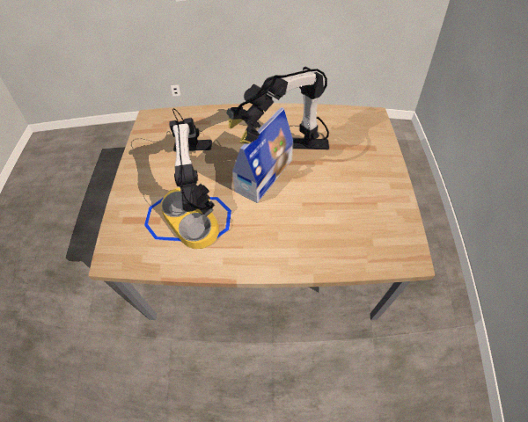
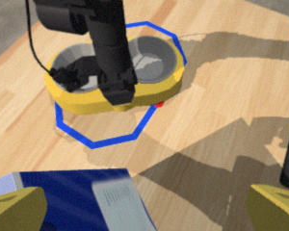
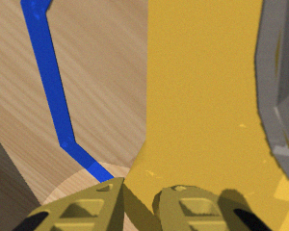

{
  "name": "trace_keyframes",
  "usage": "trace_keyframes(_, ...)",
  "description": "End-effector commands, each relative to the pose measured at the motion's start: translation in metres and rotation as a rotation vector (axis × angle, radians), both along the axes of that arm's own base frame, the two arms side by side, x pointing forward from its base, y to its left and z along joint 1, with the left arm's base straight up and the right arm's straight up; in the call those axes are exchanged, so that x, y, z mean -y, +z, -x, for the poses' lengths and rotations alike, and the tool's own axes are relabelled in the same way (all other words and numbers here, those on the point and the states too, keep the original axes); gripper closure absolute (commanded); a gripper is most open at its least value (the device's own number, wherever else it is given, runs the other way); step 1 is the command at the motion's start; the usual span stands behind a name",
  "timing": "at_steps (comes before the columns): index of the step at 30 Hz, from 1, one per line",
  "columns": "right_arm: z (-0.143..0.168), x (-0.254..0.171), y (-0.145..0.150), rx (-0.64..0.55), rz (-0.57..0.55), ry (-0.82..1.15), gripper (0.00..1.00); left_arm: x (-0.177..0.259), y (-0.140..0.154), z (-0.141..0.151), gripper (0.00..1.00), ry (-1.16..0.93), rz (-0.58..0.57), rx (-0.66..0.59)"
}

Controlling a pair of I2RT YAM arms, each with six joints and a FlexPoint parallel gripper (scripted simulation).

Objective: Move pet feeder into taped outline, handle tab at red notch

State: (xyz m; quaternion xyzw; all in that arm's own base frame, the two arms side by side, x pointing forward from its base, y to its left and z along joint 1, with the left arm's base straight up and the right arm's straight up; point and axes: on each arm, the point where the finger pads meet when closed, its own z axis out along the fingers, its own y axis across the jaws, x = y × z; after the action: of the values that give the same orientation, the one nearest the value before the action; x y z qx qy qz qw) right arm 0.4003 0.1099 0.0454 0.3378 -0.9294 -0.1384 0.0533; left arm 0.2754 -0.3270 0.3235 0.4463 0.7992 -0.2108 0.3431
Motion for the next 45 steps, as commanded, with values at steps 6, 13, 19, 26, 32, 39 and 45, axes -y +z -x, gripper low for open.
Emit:
trace_keyframes(6,0.015,0.01,0.006,-0.001,0.006,0.156,0.95,-0.001,0.005,0.002,0.0,-0.005,0.011,0.011)
trace_keyframes(13,0.013,0.01,0.005,0.005,0.005,0.156,0.95,-0.001,0.005,0.002,0.0,-0.005,0.011,0.011)
trace_keyframes(19,0.015,0.011,0.006,0.003,0.005,0.182,0.95,-0.001,0.005,0.002,0.0,-0.005,0.011,0.011)
trace_keyframes(26,0.028,0.03,0.011,0.021,0.0,0.446,0.95,-0.001,0.005,0.002,0.0,-0.005,0.011,0.011)
trace_keyframes(32,0.032,0.038,0.011,0.015,0.006,0.489,0.95,-0.001,0.005,0.002,0.0,-0.005,0.011,0.011)
trace_keyframes(39,0.036,0.042,0.003,-0.007,0.003,0.519,0.95,-0.001,0.005,0.002,0.0,-0.005,0.011,0.011)
trace_keyframes(45,0.034,0.042,0.003,0.001,0.004,0.52,0.95,-0.001,0.005,0.002,0.0,-0.005,0.011,0.011)
